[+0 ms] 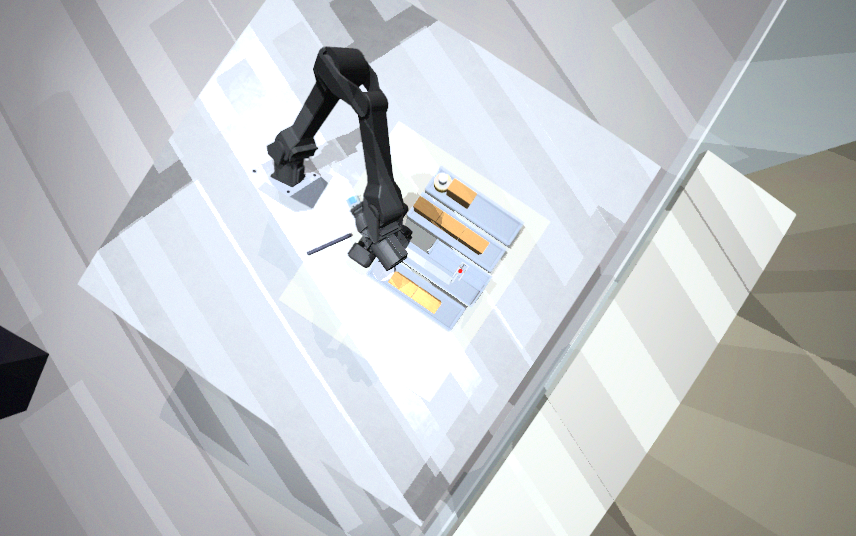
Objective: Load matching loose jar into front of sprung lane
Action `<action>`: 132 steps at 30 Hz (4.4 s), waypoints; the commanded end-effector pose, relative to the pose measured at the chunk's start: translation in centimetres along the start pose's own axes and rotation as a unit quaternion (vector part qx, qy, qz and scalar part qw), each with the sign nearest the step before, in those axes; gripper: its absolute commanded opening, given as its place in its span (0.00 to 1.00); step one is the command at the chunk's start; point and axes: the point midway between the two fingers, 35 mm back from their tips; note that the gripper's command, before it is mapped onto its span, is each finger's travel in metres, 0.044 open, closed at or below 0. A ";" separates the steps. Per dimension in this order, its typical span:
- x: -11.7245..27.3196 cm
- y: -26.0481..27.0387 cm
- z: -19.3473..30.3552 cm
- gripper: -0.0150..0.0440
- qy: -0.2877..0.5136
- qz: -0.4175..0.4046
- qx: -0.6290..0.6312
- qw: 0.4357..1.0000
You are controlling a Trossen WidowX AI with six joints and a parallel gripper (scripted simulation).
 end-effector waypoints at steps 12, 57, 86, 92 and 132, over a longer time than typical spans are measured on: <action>0.0 -0.1 -0.8 0.25 -0.003 -0.001 0.000 1.000; 0.0 -0.1 -2.4 0.25 -0.004 -0.001 0.001 1.000; 0.0 -0.1 -3.4 0.25 -0.004 -0.001 0.001 1.000; 0.1 -0.1 -3.6 0.25 -0.004 -0.001 0.001 1.000; 0.5 0.0 -5.0 0.25 -0.004 -0.001 0.001 1.000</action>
Point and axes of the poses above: the point midway between the two fingers, 35 mm back from their tips, its own x axis back along the fingers, its own y axis across the jaws, z = x × y, and after that the axes turned 3 degrees about x, right-handed
